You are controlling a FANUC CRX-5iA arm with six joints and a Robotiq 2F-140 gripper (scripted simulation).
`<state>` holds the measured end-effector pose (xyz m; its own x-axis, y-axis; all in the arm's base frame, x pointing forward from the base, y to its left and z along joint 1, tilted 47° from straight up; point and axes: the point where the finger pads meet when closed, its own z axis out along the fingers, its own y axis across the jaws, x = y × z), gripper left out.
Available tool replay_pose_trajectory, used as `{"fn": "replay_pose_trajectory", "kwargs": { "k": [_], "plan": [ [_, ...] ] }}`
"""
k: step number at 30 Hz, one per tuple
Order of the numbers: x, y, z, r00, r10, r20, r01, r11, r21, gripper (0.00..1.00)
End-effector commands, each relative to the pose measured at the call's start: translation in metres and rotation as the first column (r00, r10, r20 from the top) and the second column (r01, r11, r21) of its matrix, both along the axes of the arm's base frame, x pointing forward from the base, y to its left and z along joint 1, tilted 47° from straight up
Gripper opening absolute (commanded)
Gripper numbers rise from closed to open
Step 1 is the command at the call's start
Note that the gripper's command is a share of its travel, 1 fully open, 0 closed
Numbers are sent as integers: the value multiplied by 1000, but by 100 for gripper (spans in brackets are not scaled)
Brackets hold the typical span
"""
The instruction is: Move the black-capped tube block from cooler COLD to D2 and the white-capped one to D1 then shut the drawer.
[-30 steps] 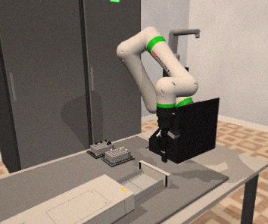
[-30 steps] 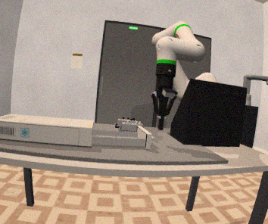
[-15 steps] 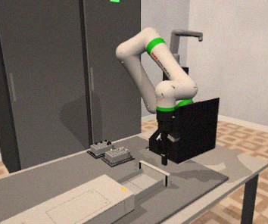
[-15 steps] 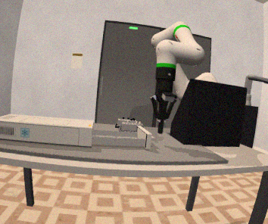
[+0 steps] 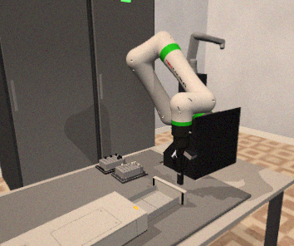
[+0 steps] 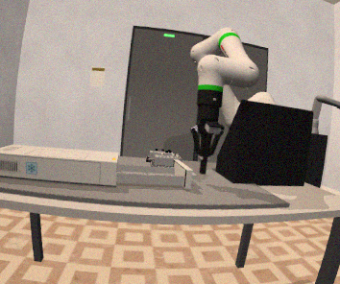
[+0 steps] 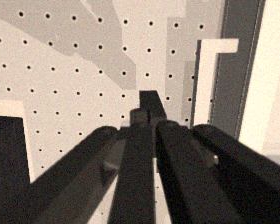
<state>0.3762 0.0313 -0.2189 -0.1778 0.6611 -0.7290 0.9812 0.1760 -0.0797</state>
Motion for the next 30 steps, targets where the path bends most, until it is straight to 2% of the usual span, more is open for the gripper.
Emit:
{"fn": "replay_pose_trajectory", "kwargs": {
  "k": [1, 19, 30],
  "plan": [
    [1, -1, -2, 1000, 1, 1, -1, 1000, 1, 10],
    [2, -17, -16, 1000, 1, 1, -1, 1000, 1, 10],
    [5, -17, -17, 1000, 1, 1, -1, 1000, 1, 10]
  ]
}}
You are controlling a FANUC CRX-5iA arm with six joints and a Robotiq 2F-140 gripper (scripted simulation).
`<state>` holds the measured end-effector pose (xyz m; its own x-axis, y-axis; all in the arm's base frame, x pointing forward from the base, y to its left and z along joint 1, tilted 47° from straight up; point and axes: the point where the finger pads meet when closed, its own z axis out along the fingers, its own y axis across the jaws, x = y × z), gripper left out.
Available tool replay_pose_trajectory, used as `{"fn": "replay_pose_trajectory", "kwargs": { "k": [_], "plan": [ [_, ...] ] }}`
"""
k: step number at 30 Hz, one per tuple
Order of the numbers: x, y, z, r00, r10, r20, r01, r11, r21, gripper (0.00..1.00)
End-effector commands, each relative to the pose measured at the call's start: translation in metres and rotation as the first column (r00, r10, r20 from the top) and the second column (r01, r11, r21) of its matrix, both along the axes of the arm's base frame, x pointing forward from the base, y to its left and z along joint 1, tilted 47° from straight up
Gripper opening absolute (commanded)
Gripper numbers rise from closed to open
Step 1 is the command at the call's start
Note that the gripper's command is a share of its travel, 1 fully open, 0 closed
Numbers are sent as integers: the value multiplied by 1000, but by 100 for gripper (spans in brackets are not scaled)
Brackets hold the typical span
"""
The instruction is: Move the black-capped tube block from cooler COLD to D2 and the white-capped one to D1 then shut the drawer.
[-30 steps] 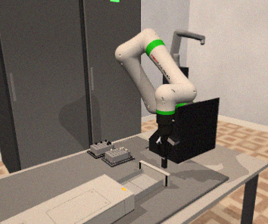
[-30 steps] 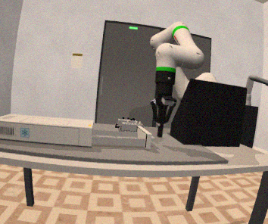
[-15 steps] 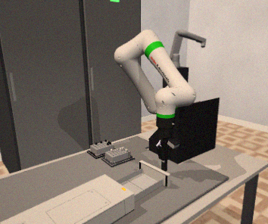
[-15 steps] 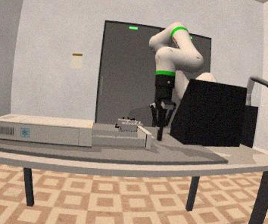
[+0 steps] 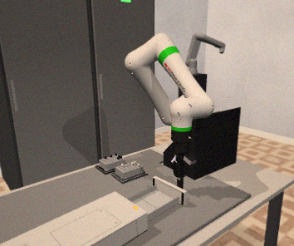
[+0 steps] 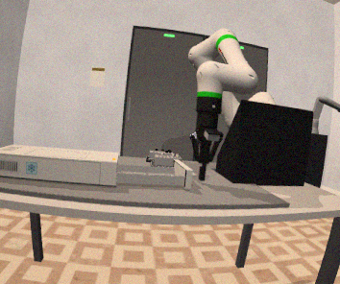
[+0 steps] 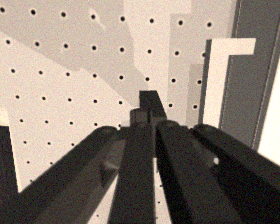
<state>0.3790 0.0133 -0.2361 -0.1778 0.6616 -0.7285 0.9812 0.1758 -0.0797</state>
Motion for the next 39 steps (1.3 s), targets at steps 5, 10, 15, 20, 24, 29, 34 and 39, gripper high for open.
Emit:
{"fn": "replay_pose_trajectory", "kwargs": {
  "k": [5, 10, 15, 20, 24, 29, 34, 39],
  "plan": [
    [9, 2, 0, 1000, 2, 1, -2, 1000, 0, 10],
    [15, 4, -1, 1000, 2, 1, -2, 1000, 0, 10],
    [19, 4, -1, 1000, 2, 1, -2, 1000, 0, 10],
    [26, 5, -2, 1000, 2, 1, -2, 1000, 0, 10],
    [31, 6, -2, 1000, 2, 1, -2, 1000, 0, 10],
    [35, 7, -2, 1000, 2, 1, -2, 1000, 0, 10],
    [42, 8, -3, 1000, 2, 1, -2, 1000, 0, 10],
    [48, 10, -3, 1000, 2, 1, -2, 1000, 0, 10]
  ]
}}
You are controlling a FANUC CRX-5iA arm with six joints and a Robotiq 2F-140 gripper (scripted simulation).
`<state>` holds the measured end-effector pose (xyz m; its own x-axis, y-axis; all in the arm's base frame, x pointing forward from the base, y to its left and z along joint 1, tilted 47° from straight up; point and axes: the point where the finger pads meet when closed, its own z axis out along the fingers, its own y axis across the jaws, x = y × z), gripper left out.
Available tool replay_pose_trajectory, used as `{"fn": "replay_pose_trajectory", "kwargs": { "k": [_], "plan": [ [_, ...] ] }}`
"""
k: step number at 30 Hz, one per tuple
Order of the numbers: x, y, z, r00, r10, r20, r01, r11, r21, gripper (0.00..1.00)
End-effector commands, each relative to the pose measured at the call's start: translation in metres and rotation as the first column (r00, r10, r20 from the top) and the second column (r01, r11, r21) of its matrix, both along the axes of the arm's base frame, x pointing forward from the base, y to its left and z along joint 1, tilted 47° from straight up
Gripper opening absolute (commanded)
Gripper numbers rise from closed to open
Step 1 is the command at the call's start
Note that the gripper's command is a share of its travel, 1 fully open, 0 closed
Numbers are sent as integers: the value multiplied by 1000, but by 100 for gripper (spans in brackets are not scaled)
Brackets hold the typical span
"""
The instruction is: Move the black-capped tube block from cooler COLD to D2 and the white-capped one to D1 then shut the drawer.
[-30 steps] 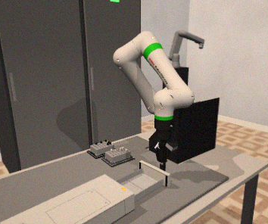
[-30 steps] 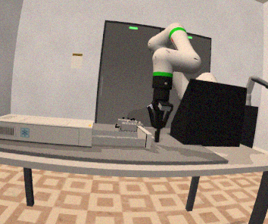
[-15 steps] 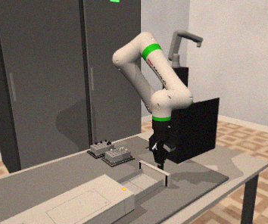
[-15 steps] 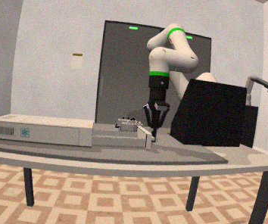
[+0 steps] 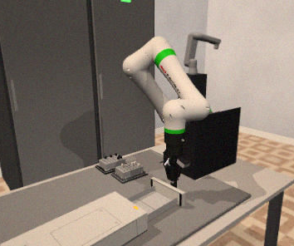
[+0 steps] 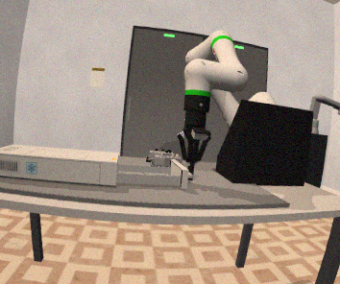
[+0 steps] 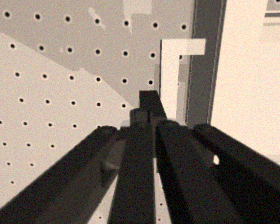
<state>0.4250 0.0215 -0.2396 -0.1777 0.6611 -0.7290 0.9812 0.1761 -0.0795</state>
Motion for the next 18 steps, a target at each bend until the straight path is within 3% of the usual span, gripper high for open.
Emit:
{"fn": "replay_pose_trajectory", "kwargs": {
  "k": [1, 18],
  "plan": [
    [3, 2, 0, 1000, 1, 1, -1, 1000, 1, 10],
    [23, 5, -2, 1000, 1, 1, -1, 1000, 1, 10]
  ]
}}
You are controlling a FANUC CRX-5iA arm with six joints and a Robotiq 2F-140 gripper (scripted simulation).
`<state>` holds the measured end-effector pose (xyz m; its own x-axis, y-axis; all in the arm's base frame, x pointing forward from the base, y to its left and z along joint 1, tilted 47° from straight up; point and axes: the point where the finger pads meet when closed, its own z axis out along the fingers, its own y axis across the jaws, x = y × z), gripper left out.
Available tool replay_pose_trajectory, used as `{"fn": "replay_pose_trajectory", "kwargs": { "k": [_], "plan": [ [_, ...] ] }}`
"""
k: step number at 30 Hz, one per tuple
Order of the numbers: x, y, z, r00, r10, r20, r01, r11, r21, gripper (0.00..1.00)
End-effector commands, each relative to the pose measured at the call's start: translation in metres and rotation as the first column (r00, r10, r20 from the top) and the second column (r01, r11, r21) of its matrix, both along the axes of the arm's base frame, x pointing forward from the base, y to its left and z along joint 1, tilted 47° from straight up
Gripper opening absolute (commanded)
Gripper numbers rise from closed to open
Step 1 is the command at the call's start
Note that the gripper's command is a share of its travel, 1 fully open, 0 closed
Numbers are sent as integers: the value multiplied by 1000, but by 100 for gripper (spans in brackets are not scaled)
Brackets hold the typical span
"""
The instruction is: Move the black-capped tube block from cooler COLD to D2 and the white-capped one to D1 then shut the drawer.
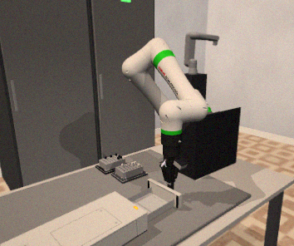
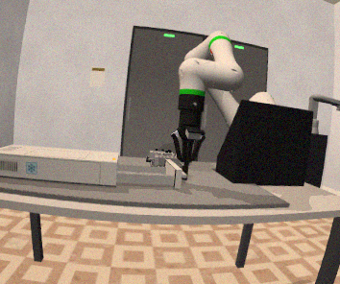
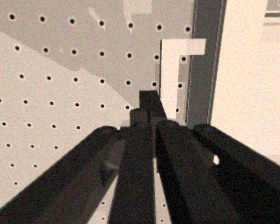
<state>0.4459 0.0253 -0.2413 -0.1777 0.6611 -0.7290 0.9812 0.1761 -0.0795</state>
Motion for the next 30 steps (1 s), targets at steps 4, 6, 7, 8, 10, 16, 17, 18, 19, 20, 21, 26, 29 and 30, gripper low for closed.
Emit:
{"fn": "replay_pose_trajectory", "kwargs": {
  "k": [4, 6, 7, 8, 10, 16, 17, 18, 19, 20, 21, 26, 29, 30],
  "plan": [
    [7, 2, 0, 1000, 1, 1, -1, 1000, 1, 10],
    [7, 2, 0, 1000, 1, 1, -1, 1000, 1, 10],
    [9, 3, 0, 1000, 1, 1, -1, 1000, 1, 10],
    [10, 3, 0, 1000, 1, 1, -1, 1000, 1, 10],
    [13, 3, -1, 1000, 1, 1, -1, 1000, 1, 10],
    [20, 5, -1, 1000, 1, 1, -1, 1000, 1, 10],
    [22, 5, -1, 1000, 1, 1, -1, 1000, 1, 10],
    [23, 5, -2, 1000, 1, 1, -1, 1000, 1, 10],
    [24, 5, -2, 1000, 1, 1, -1, 1000, 1, 10],
    [26, 6, -2, 1000, 1, 1, -1, 1000, 1, 10],
    [27, 6, -2, 1000, 1, 1, -1, 1000, 1, 10],
    [31, 7, -2, 1000, 1, 1, -1, 1000, 1, 10],
    [35, 7, -2, 1000, 1, 1, -1, 1000, 1, 10],
    [36, 8, -3, 1000, 1, 1, -1, 1000, 1, 10]
  ]
}}
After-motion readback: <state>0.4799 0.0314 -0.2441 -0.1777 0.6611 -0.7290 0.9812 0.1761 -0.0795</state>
